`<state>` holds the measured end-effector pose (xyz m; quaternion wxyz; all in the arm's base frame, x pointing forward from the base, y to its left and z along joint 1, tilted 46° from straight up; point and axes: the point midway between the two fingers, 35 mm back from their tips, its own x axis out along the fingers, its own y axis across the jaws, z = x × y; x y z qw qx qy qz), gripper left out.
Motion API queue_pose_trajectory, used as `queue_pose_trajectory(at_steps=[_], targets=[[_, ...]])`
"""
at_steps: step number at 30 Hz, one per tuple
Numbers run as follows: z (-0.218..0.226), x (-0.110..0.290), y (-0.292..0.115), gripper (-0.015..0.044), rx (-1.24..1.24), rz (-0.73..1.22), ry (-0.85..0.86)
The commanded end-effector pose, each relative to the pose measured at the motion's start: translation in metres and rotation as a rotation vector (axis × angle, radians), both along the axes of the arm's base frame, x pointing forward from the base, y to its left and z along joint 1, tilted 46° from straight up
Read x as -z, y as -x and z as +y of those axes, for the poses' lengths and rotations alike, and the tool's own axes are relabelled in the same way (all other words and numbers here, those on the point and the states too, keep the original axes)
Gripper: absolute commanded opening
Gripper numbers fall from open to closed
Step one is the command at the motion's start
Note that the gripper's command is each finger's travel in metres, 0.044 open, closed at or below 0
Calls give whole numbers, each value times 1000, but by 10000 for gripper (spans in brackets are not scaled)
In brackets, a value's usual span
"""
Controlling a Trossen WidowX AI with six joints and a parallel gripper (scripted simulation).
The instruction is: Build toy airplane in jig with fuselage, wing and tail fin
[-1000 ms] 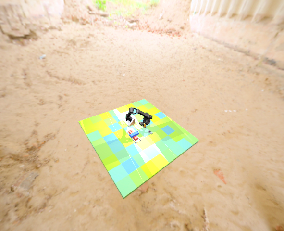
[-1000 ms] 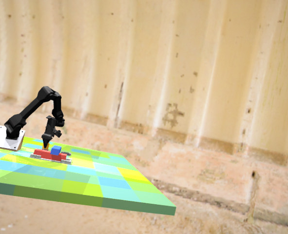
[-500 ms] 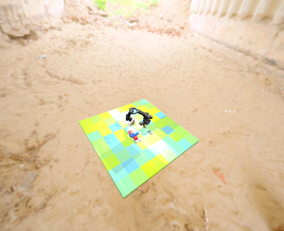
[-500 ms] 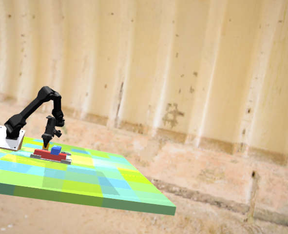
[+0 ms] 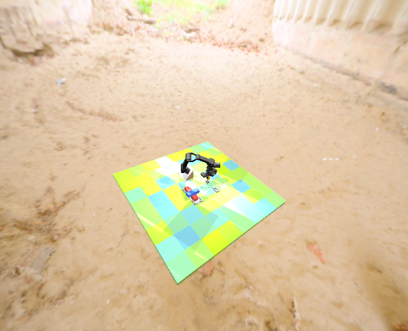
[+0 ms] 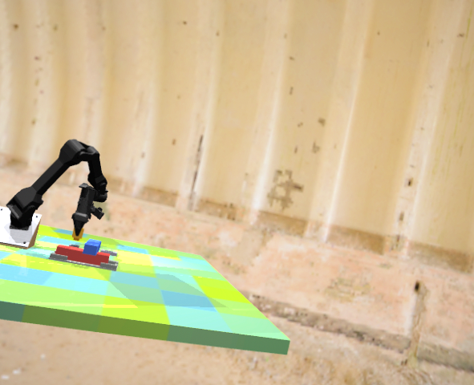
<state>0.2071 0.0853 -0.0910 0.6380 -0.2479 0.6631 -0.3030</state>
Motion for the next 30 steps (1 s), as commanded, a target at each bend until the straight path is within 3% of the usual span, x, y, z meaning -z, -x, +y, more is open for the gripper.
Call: queue_pose_trajectory(at_steps=[1, 30], targets=[[14, -12, -4, 0, 4, -13, -15], [69, -73, -3, 0, 12, -14, -18]])
